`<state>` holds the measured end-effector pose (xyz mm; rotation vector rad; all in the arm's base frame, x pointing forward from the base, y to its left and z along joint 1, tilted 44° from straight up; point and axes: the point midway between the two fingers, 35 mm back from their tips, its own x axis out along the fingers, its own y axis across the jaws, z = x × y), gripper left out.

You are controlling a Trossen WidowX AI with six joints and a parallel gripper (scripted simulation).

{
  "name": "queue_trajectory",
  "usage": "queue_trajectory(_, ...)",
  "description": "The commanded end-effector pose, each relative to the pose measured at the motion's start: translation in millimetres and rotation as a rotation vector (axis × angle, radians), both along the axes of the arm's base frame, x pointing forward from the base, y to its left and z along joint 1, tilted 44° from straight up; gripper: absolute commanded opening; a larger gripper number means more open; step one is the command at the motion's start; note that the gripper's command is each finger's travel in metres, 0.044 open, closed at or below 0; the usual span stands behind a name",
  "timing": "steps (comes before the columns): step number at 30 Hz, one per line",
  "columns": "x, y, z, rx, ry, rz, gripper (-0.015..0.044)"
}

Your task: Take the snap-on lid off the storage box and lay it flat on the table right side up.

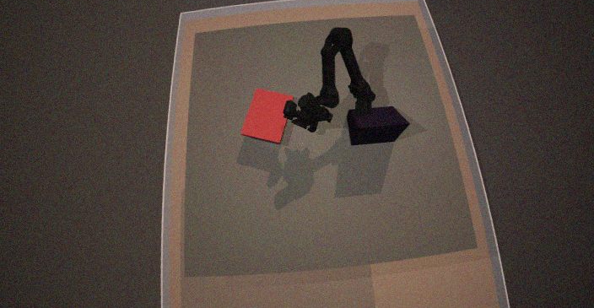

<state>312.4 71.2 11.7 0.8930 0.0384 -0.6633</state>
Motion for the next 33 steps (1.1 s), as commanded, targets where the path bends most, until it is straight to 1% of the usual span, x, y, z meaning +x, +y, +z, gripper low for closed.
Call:
queue_trajectory(1, 5.7, -4.6, -4.3, -0.008, 0.007, 0.005, 0.0235)
queue_trajectory(16, 21.8, -19.1, -6.5, -0.022, -0.009, 0.010, 0.0235)
queue_trajectory(18, 21.8, -19.1, -6.5, -0.022, -0.009, 0.010, 0.0182)
queue_trajectory(30, 21.8, -19.1, -6.5, -0.022, -0.009, 0.010, 0.0103)
queue_trajectory(33, 21.8, -19.1, -6.5, -0.022, -0.009, 0.010, 0.0024)
